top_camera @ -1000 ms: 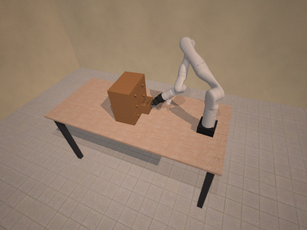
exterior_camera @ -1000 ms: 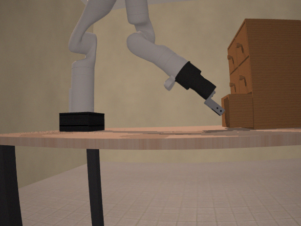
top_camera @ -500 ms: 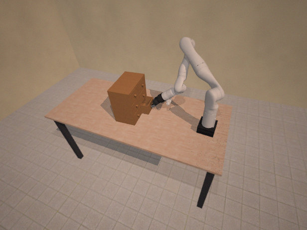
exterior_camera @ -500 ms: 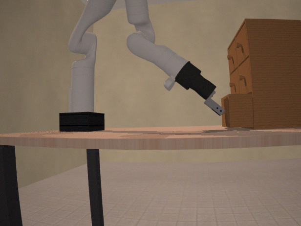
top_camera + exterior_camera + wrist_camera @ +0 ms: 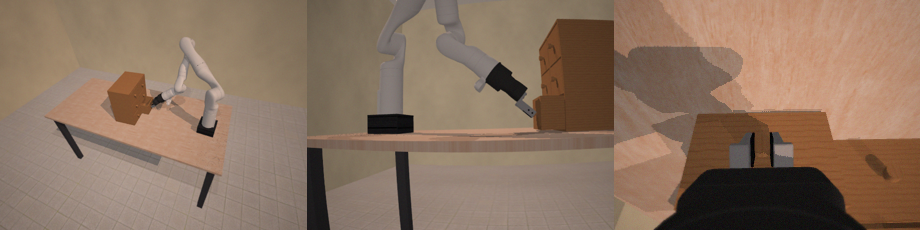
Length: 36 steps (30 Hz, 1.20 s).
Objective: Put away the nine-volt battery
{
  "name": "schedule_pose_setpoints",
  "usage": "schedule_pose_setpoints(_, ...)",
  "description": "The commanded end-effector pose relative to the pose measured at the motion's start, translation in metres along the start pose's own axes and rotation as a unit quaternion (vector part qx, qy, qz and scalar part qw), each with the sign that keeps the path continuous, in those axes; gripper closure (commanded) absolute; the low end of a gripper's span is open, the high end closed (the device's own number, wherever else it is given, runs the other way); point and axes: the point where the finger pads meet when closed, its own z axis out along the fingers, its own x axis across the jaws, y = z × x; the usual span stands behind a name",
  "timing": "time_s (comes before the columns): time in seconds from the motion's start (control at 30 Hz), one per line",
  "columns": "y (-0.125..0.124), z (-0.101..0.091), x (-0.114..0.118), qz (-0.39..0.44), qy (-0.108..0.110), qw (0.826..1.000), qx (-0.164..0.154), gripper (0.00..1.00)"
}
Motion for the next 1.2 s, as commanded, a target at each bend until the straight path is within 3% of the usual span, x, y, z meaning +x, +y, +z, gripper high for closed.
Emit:
schedule_pose_setpoints(0.0,0.0009,-0.0001,-0.0001,0.0,0.0,1.0,-0.001,0.63)
schedule_pose_setpoints(1.17,0.0039,0.0035,-0.0001,0.0,0.0,1.0,-0.001,0.63)
